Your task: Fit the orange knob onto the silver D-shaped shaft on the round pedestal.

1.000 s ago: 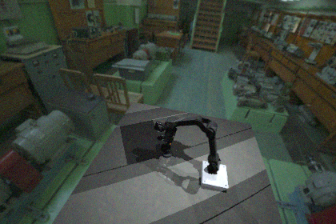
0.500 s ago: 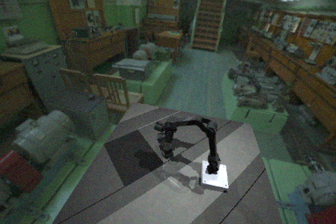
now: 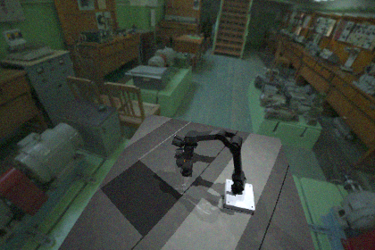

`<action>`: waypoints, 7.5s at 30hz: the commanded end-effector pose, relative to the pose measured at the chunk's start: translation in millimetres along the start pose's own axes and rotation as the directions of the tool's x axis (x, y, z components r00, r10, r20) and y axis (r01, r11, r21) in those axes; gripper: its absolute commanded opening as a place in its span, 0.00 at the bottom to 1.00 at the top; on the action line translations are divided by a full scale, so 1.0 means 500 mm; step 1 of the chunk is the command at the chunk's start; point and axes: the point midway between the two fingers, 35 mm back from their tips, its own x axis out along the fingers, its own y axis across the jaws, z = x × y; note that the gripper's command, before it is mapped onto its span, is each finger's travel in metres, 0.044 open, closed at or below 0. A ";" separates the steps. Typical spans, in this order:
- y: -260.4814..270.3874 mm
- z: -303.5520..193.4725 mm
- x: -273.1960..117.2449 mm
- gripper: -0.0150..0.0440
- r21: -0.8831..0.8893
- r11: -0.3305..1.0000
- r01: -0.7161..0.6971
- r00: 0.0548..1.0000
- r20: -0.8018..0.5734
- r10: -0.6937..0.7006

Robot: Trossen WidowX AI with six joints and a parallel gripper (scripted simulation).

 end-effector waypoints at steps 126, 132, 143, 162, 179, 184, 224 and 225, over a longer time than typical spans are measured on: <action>0.000 0.001 0.001 0.25 -0.591 0.806 0.003 1.000 0.003 -0.002; -0.001 0.001 -0.010 0.25 -0.591 0.806 0.003 1.000 0.003 -0.002; -0.001 0.001 -0.003 0.25 -0.746 0.666 0.003 1.000 0.002 -0.002; -0.001 0.001 0.001 0.25 -0.755 0.656 0.003 1.000 0.002 -0.002; -0.001 0.001 0.002 0.25 -0.737 0.676 0.003 1.000 0.002 -0.002; -0.001 0.001 0.003 0.25 -0.719 0.695 0.003 1.000 0.002 -0.002; -0.002 0.002 -0.009 0.25 -0.780 0.626 0.003 1.000 0.002 -0.002; -0.002 0.002 -0.009 0.25 -0.787 0.617 0.003 1.000 0.002 -0.002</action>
